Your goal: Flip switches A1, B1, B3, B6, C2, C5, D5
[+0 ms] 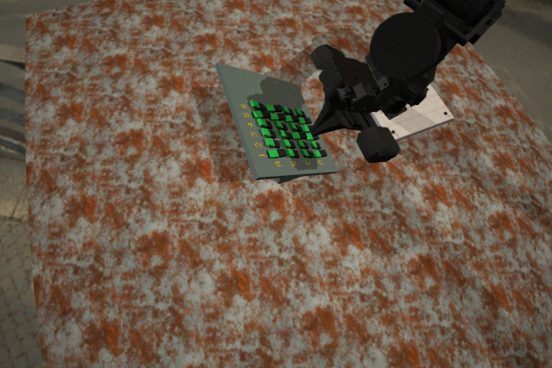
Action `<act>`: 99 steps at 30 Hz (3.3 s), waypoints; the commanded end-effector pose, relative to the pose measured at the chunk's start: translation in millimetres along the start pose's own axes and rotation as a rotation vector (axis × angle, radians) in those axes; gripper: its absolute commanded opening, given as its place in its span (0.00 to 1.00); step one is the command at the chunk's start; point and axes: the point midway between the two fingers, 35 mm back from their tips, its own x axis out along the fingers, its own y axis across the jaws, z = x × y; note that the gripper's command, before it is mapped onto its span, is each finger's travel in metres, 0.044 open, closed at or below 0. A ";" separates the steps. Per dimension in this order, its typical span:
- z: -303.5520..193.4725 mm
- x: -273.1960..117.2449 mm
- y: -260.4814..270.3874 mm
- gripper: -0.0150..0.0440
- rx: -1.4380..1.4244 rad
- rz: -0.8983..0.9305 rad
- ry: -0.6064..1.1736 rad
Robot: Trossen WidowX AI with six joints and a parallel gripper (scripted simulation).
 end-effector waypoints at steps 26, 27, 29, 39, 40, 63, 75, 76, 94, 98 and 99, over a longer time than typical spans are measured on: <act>-5.3 58.4 -1.0 0.25 0.008 -0.003 0.014; -5.3 58.4 -1.0 0.25 0.008 -0.003 0.014; -5.3 58.4 -1.0 0.25 0.008 -0.003 0.014; -5.3 58.4 -1.0 0.25 0.008 -0.003 0.014; -5.3 58.4 -1.0 0.25 0.008 -0.003 0.014; -5.3 60.7 -1.1 0.25 0.008 -0.003 0.013; -5.3 62.3 -1.1 0.25 0.008 -0.003 0.013; -5.3 62.5 -1.1 0.25 0.008 -0.003 0.013; -4.3 40.3 -0.2 0.25 0.011 -0.006 0.004; -7.1 -0.3 -0.8 0.25 0.008 -0.003 -0.010; -7.1 -0.3 -0.8 0.25 0.008 -0.003 -0.010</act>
